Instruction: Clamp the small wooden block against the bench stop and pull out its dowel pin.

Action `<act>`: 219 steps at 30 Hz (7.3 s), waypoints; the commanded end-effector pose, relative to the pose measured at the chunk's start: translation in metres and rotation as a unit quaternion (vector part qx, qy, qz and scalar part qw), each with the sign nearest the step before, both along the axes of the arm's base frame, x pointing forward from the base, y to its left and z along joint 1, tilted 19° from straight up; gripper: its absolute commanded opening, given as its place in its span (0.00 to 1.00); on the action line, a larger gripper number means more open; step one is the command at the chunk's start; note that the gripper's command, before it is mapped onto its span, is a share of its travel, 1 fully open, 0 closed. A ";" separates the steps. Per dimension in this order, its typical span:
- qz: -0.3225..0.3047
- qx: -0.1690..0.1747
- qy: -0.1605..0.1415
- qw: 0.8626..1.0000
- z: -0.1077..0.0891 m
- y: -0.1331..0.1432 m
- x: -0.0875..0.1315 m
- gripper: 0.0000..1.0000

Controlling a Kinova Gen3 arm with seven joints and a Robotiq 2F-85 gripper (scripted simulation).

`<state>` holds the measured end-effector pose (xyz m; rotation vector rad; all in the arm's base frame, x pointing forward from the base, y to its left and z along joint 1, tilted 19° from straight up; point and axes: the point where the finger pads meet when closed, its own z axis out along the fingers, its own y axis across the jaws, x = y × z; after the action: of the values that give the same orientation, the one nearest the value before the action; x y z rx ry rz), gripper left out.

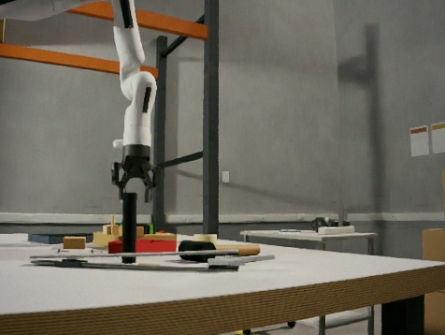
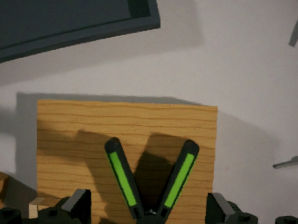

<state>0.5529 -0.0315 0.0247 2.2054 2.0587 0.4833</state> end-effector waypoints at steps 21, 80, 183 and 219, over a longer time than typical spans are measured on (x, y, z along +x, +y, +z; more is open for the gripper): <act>0.000 0.000 -0.001 1.000 0.001 0.001 0.001 0.77; 0.000 -0.001 -0.001 1.000 -0.032 0.006 0.011 0.77; 0.000 -0.001 -0.001 1.000 -0.035 0.006 0.013 0.77; 0.000 -0.001 -0.001 1.000 -0.059 0.010 0.020 0.77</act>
<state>0.5714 -0.0214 -0.0324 2.2041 2.0603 0.4827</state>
